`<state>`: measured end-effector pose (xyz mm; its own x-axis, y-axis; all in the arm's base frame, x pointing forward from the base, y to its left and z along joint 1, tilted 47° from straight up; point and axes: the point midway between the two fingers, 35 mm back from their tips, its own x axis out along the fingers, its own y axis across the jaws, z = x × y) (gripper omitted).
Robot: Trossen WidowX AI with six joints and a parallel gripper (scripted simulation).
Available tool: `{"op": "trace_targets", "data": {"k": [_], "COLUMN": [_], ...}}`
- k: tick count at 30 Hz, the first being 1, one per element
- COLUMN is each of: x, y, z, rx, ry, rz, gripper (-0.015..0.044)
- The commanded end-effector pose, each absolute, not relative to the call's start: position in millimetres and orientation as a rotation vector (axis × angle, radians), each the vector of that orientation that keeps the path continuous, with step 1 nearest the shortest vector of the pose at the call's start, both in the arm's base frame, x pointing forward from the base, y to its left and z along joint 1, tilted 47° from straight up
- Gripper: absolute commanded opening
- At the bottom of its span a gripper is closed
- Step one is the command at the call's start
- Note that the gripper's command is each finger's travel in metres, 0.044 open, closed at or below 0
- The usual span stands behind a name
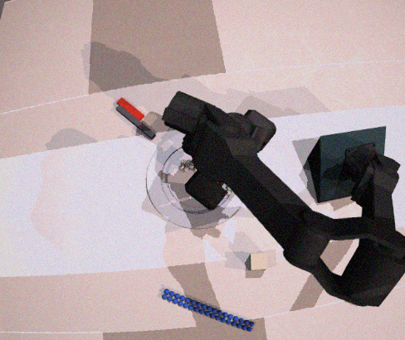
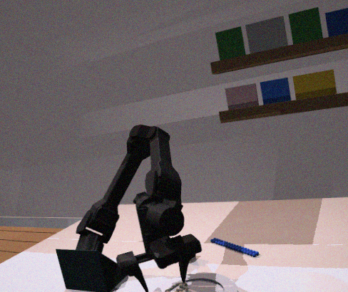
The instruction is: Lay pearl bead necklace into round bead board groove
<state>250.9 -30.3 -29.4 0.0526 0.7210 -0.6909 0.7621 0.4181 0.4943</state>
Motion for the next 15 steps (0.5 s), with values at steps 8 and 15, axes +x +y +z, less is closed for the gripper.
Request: {"op": "trace_targets", "data": {"k": [8,15], "x": [250.5,250.5], "y": [-36.5,-36.5], "z": [-23.5,-23.5], "rx": [1.304,1.304], "ry": [1.672,1.672], "rz": [-0.052,-0.052], "gripper": [0.0440,0.0440]}}
